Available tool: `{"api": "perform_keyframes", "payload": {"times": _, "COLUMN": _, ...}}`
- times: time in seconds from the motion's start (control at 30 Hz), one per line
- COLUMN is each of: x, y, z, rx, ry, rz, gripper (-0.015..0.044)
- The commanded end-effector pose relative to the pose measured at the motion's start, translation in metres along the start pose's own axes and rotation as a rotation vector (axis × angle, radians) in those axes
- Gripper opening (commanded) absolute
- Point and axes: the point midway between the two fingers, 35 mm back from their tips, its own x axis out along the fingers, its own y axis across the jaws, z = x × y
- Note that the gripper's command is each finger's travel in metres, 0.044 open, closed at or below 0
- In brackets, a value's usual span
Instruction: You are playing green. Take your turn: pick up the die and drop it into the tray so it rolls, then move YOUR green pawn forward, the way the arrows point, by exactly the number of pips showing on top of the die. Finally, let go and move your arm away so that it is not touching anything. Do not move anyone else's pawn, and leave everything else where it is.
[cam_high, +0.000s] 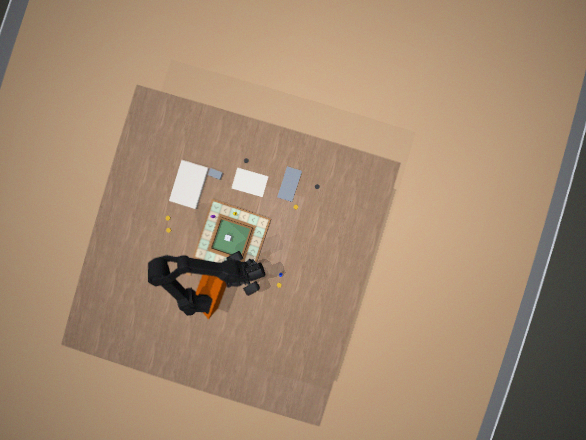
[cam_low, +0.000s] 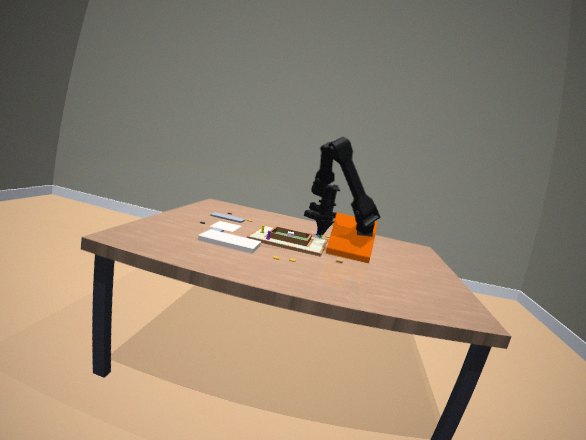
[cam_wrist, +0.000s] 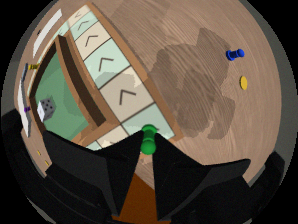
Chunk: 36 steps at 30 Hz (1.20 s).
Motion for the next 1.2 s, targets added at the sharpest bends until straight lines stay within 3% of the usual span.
{"api": "perform_keyframes", "payload": {"times": 0.0, "x": 0.008, "y": 0.0, "z": -0.002, "rx": 0.007, "ry": 0.007, "rz": 0.003, "gripper": 0.0}}
{"api": "perform_keyframes", "payload": {"times": 0.1, "x": 0.012, "y": 0.0, "z": -0.002, "rx": 0.007, "ry": 0.008, "rz": 0.003, "gripper": 0.0}}
{"api": "perform_keyframes", "payload": {"times": 0.43, "x": 0.003, "y": 0.0, "z": 0.0, "rx": 0.001, "ry": 0.002, "rz": 0.0, "gripper": 0.0263}}
{"api": "perform_keyframes", "payload": {"times": 0.57, "x": -0.041, "y": -0.001, "z": 0.001, "rx": 0.008, "ry": 0.005, "rz": 0.0, "gripper": 0.0368}}
{"api": "perform_keyframes", "payload": {"times": 0.67, "x": -0.044, "y": -0.001, "z": 0.0, "rx": 0.008, "ry": 0.006, "rz": 0.0, "gripper": 0.044}}
{"api": "perform_keyframes", "payload": {"times": 0.8, "x": -0.051, "y": 0.006, "z": -0.002, "rx": -0.043, "ry": 0.006, "rz": 0.001, "gripper": 0.044}}
{"api": "perform_keyframes", "payload": {"times": 1.17, "x": -0.125, "y": 0.089, "z": -0.07, "rx": -0.764, "ry": 0.01, "rz": 0.007, "gripper": 0.044}}
